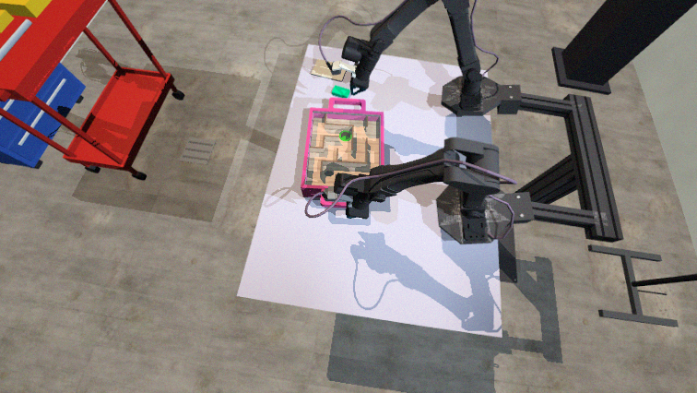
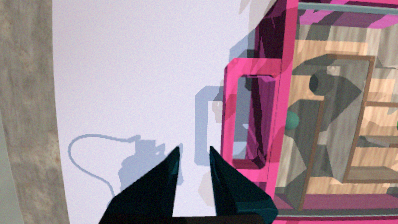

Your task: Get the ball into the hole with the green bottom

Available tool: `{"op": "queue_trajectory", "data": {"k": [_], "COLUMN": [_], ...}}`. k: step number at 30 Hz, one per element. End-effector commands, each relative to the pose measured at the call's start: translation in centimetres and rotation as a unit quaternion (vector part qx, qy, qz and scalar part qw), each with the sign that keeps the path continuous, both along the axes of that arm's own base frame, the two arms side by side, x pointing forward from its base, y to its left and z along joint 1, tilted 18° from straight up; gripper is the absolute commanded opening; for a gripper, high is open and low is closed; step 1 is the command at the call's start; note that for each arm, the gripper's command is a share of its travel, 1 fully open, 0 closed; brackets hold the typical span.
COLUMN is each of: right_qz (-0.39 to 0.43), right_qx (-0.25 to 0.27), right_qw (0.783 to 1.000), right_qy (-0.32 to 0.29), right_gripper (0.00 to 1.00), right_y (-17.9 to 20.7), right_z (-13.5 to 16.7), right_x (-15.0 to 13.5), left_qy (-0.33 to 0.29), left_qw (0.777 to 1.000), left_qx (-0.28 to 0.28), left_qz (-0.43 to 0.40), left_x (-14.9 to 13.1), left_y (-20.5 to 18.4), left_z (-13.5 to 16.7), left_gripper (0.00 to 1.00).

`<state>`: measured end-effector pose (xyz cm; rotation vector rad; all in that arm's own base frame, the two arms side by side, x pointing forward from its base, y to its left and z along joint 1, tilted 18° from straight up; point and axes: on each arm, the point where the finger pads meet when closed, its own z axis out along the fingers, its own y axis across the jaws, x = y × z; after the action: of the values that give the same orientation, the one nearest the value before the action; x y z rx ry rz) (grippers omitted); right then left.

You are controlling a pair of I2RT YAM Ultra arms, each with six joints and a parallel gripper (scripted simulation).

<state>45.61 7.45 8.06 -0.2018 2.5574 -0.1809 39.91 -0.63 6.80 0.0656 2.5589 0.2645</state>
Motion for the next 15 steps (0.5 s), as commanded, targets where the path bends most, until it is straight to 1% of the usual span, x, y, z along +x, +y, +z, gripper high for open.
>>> {"op": "queue_trajectory", "data": {"k": [1,2,3,4,5,8,10,11,12,13,15], "right_qz": [0.017,0.022,0.026,0.022,0.021,0.014,0.014,0.030,0.032,0.032,0.031], "right_qx": [0.005,0.008,0.008,0.003,0.001,0.000,0.000,0.005,0.007,0.007,0.007], "right_qw": [1.000,1.000,1.000,1.000,1.000,1.000,1.000,1.000,0.999,0.999,0.999], "right_qy": [0.001,-0.006,-0.009,-0.018,-0.017,-0.013,-0.013,-0.007,-0.012,-0.012,-0.012], "right_gripper": [0.34,0.34,0.34,0.34,0.34,0.34,0.34,0.34,0.34,0.34,0.34], "right_y": [1.4,2.1,2.6,2.5,2.4,1.7,1.7,2.9,3.1,3.1,3.0], "right_z": [0.0,0.7,0.8,1.3,1.3,1.0,1.0,0.6,1.0,1.0,1.0], "right_x": [-1.2,-0.4,-0.2,0.2,0.2,0.3,0.3,-0.3,0.1,0.1,0.1], "left_qy": [0.005,-0.001,-0.002,-0.003,0.007,-0.019,-0.019,-0.015,-0.018,-0.021,-0.020], "left_qw": [0.999,0.999,0.999,0.999,0.999,0.999,0.999,0.999,0.998,0.998,0.999], "left_qx": [-0.031,-0.039,-0.046,-0.050,-0.047,-0.030,-0.030,-0.040,-0.039,-0.040,-0.039], "left_qz": [-0.009,-0.013,-0.015,-0.014,-0.011,-0.008,-0.008,-0.031,-0.036,-0.035,-0.020], "left_x": [0.4,0.5,0.5,0.4,0.3,0.7,0.7,0.7,1.6,1.6,1.9], "left_y": [-2.8,-3.6,-4.3,-4.6,-4.6,-3.5,-3.5,-4.9,-5.3,-5.2,-3.8], "left_z": [0.0,0.5,0.6,0.8,0.1,2.0,2.0,1.7,0.9,1.0,0.5], "left_gripper": [0.34,0.34,0.34,0.34,0.34,0.34,0.34,0.34,0.34,0.34,0.34]}}
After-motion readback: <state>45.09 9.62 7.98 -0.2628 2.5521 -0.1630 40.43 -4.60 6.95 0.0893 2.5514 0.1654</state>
